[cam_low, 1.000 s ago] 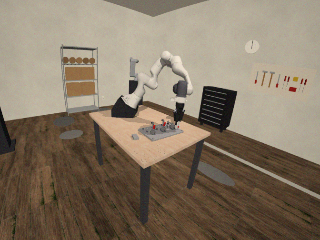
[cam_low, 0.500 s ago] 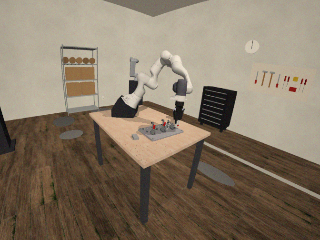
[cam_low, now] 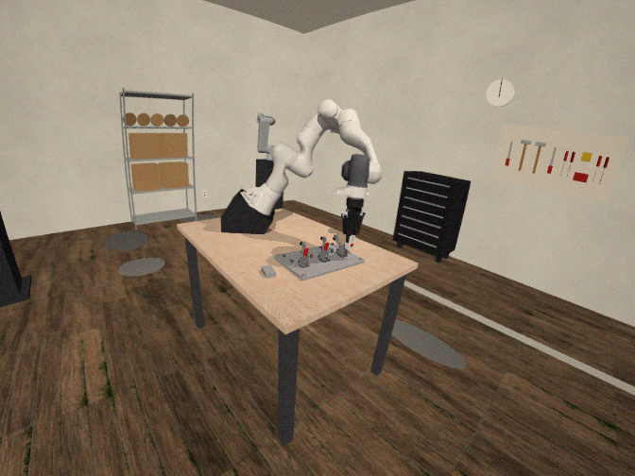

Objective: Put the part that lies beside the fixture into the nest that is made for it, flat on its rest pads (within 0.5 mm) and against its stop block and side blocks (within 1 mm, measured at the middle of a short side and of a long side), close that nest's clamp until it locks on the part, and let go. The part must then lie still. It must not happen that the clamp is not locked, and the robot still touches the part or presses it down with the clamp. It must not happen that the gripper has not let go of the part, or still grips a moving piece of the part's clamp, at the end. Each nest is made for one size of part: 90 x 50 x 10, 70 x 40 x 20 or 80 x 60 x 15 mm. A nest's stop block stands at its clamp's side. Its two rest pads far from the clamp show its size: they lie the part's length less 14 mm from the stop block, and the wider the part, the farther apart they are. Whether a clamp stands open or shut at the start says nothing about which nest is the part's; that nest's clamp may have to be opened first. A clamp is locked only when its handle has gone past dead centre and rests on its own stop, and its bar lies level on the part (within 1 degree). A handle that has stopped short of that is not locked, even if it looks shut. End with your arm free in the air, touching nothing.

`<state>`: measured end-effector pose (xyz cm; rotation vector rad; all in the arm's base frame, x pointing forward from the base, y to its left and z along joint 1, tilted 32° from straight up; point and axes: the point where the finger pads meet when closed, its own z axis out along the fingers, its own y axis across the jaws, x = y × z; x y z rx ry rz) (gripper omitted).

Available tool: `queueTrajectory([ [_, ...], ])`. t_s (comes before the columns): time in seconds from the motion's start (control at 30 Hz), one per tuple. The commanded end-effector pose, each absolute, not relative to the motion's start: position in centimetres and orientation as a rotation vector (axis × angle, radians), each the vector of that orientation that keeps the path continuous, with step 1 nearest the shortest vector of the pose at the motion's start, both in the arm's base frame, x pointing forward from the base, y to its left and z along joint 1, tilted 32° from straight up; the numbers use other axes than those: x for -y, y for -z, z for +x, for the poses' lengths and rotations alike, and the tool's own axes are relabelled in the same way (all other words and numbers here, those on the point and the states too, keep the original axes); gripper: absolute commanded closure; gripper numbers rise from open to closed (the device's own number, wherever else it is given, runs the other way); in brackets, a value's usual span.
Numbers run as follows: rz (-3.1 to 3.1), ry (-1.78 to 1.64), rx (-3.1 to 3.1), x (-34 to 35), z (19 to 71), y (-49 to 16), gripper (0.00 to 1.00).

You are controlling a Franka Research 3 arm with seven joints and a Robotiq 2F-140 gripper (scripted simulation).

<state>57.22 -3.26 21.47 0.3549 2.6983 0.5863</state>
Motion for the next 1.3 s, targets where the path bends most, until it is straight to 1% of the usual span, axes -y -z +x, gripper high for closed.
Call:
queueTrajectory([
  [0.0, 0.343, -0.597, -2.704, 3.0, 56.5, -21.5, 1.00],
  [0.7, 0.343, -0.597, -2.704, 2.6, 54.7, -21.3, 1.00],
  [1.27, 0.343, -0.597, -2.704, 2.4, 54.3, -21.2, 1.00],
])
